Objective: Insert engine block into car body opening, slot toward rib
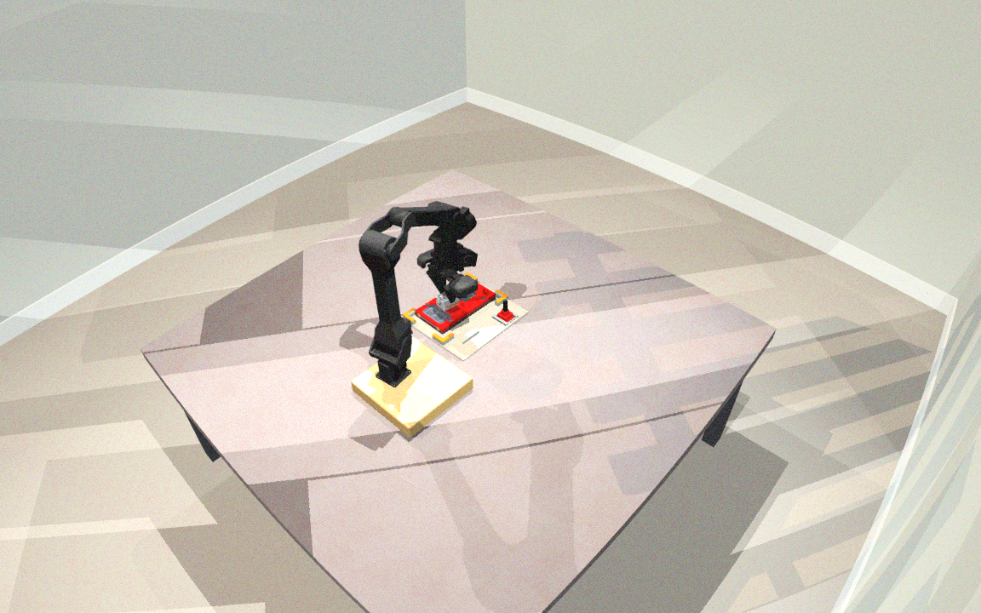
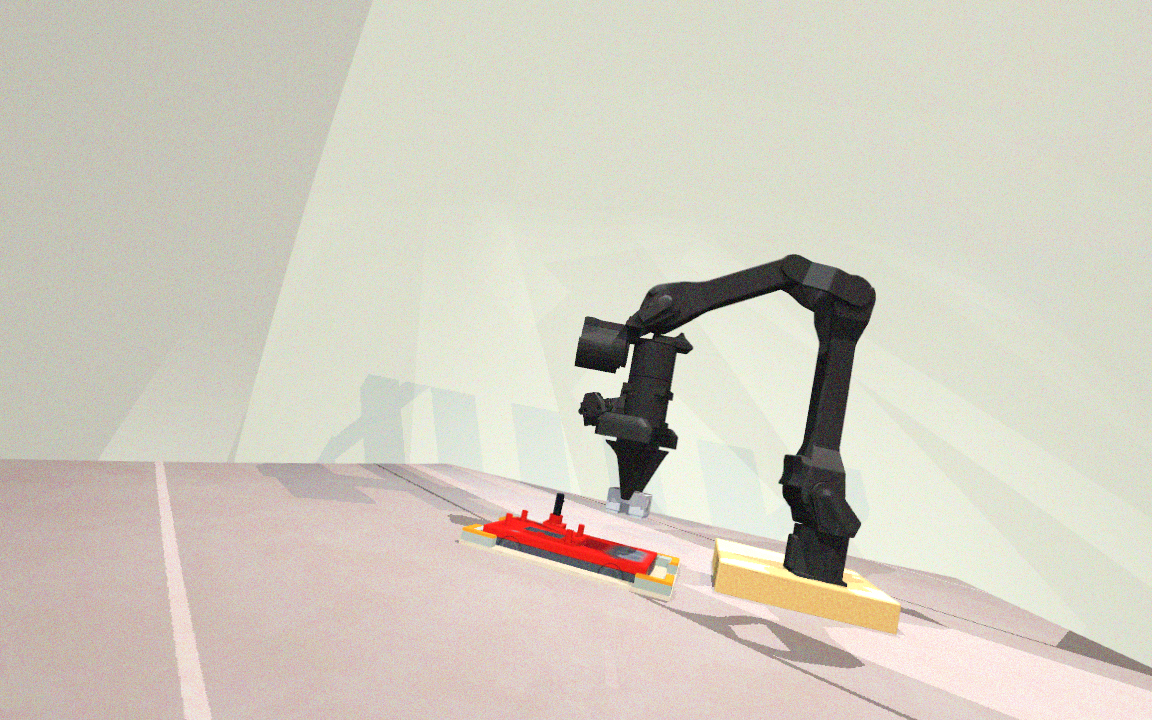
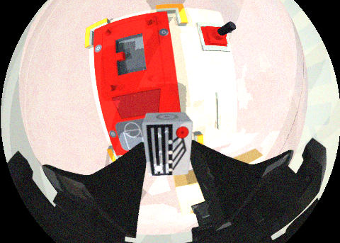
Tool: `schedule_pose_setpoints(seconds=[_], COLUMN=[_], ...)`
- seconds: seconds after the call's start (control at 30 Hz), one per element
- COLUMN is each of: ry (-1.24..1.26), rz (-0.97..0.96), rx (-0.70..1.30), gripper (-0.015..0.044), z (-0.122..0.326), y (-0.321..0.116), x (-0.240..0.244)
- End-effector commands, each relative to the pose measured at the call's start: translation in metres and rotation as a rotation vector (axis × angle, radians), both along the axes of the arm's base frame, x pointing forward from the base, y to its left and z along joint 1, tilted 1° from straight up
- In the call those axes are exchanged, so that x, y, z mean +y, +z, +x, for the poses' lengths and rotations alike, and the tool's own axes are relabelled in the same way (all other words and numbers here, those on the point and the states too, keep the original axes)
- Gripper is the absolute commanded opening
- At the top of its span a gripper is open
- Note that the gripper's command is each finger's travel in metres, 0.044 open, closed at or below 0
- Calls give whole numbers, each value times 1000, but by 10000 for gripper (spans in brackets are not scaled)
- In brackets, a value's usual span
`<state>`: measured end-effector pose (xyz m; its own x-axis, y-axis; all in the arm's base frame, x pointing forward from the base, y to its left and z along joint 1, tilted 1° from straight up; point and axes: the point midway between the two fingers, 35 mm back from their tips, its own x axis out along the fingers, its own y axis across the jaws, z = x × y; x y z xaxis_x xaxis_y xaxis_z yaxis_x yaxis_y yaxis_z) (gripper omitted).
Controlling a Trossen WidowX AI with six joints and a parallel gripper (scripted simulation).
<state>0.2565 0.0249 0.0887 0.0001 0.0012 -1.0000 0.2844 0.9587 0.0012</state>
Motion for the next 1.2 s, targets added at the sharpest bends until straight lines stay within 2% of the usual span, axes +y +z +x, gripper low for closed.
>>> schedule_pose_setpoints(seconds=[0.0, 0.73, 1.17], ry=[-3, -3, 26], rz=[0, 0, 0], rx=[-15, -14, -17], gripper=[0, 0, 0], z=[1, -8, 19], y=[14, 82, 63], x=[0, -1, 3])
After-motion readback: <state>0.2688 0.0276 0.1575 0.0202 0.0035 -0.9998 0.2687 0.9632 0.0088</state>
